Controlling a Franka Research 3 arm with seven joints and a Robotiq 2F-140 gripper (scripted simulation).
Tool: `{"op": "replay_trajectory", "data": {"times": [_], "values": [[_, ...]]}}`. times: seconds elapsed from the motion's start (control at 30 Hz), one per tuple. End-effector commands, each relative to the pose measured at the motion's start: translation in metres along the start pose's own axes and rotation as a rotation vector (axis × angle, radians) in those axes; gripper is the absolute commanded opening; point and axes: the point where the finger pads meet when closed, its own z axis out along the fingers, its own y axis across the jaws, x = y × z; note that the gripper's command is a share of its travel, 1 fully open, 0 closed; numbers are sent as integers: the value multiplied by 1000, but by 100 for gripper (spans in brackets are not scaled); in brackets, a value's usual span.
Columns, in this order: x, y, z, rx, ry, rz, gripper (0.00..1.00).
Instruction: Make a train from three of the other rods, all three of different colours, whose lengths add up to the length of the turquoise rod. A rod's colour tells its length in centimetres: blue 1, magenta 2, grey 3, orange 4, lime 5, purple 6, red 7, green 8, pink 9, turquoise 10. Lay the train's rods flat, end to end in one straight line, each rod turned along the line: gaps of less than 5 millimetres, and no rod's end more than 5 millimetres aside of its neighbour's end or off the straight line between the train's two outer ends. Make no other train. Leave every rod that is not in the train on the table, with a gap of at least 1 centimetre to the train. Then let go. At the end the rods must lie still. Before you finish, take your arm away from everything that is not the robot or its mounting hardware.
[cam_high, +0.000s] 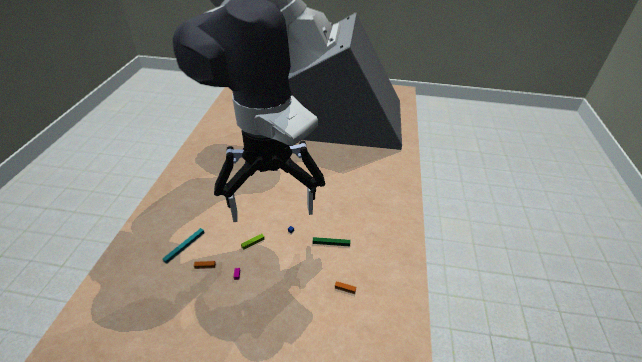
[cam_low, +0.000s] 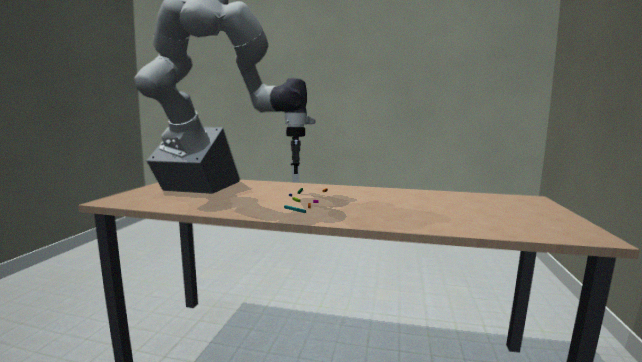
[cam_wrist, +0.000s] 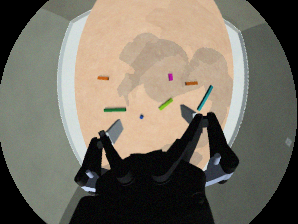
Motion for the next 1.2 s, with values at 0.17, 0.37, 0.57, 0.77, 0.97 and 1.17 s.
{"op": "replay_trajectory", "data": {"times": [0.17,0.37,0.57,0.77,0.97,1.17], "values": [[-4,-7,-3,-4,12,238,100],[-6,-12,-4,-4,12,320,100],[-8,-16,-6,-4,12,406,100],[-11,-20,-7,-3,12,492,100],[-13,-25,-8,-3,12,575,100],[-16,-29,-10,-3,13,661,100]]}}
